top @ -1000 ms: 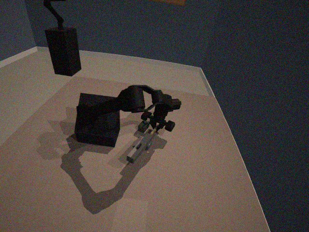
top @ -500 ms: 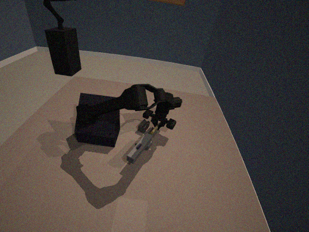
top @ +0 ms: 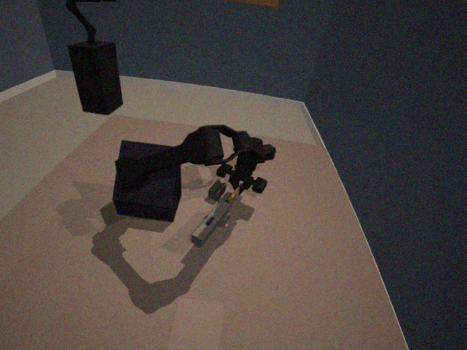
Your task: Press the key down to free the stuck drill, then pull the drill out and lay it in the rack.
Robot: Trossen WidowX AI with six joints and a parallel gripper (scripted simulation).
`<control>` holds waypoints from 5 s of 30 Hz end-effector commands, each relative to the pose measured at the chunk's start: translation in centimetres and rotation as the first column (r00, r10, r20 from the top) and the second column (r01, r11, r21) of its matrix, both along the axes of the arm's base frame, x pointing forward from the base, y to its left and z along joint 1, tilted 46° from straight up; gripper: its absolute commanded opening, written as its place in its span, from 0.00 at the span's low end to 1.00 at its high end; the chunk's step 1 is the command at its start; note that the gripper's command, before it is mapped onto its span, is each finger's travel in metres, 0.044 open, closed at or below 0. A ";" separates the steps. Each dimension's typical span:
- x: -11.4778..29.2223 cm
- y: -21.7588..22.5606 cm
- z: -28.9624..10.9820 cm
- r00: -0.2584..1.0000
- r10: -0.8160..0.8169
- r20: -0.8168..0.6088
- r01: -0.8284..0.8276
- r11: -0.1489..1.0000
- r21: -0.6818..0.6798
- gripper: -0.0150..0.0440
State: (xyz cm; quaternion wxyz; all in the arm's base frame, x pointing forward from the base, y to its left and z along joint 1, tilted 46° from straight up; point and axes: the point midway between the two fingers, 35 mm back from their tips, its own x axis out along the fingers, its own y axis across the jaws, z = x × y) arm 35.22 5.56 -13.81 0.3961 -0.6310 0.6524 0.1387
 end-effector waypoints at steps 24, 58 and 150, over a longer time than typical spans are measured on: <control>-0.2 1.0 1.4 1.000 -0.002 0.001 0.002 1.000 0.005 0.25; -0.5 2.4 2.8 1.000 -0.002 0.001 0.002 1.000 0.006 0.25; -6.6 2.5 -3.2 1.000 -0.002 -0.001 0.002 1.000 0.008 0.25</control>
